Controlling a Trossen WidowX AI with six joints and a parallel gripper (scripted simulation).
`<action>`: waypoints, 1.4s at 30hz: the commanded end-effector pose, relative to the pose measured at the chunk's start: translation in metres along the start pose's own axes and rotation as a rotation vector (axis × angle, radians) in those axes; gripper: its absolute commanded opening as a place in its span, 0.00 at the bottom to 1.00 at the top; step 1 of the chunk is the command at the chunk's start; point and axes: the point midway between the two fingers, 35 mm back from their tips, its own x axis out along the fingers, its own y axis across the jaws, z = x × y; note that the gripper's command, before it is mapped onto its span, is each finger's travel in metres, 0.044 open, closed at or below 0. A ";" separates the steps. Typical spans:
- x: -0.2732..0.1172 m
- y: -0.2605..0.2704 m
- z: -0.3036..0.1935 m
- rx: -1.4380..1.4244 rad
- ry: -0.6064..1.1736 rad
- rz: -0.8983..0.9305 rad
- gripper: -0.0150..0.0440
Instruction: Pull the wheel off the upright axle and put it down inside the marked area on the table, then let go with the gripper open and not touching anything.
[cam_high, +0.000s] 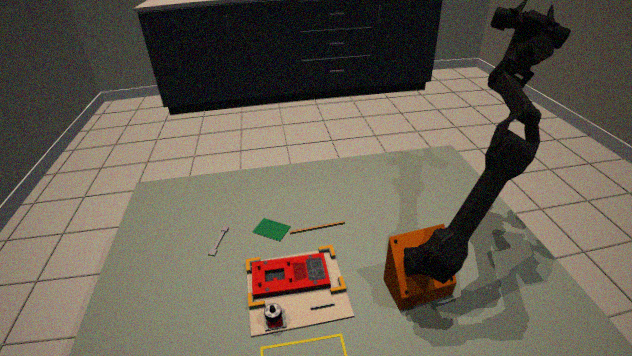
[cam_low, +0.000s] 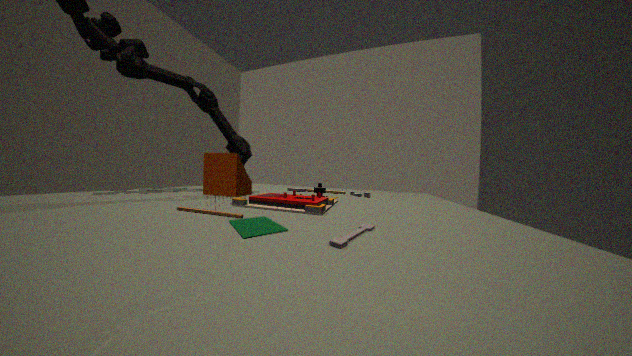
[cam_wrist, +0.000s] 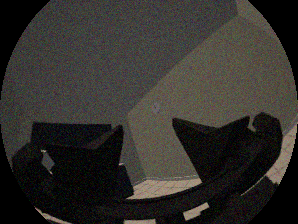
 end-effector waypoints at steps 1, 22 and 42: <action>-0.006 0.045 0.005 0.038 0.027 0.088 0.76; -0.073 0.253 0.046 0.070 0.170 0.571 0.76; -0.214 0.408 0.092 0.038 0.348 1.041 0.76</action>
